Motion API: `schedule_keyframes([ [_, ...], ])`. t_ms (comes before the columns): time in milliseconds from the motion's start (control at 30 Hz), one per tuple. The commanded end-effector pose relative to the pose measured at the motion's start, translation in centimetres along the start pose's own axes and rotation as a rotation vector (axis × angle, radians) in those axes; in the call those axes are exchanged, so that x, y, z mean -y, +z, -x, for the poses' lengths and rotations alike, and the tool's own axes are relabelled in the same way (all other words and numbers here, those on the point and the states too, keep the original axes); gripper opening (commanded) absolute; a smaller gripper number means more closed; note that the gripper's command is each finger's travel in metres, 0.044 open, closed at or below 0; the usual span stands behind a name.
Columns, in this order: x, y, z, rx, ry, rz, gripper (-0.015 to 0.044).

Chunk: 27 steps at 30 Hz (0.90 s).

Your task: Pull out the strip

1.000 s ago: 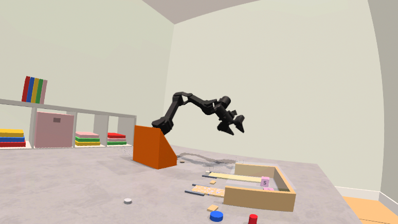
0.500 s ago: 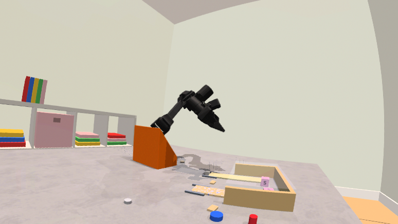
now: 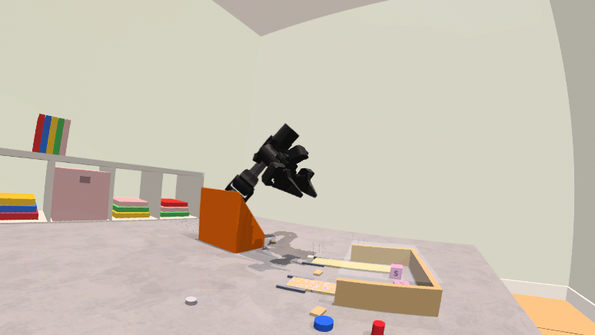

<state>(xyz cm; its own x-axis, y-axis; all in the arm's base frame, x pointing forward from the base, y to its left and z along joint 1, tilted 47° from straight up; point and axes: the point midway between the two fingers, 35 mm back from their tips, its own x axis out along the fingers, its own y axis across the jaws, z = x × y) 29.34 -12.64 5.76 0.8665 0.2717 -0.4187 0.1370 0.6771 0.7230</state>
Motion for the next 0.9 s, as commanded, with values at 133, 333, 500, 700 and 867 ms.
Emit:
schedule_keyframes([
  [133, 3.2, 2.2, -3.8, -0.172, -0.047, 0.063, 0.0164],
  [333, 5.8, 2.5, -7.5, -0.357, -0.058, 0.119, 0.0006],
  [500, 7.7, 1.8, -10.0, -0.517, -0.040, 0.167, 0.0000],
  [700, 9.5, 0.0, -12.5, -0.724, 0.029, 0.226, 0.0000],
  [867, 10.5, -2.1, -13.7, -0.887, 0.116, 0.267, 0.0000],
])
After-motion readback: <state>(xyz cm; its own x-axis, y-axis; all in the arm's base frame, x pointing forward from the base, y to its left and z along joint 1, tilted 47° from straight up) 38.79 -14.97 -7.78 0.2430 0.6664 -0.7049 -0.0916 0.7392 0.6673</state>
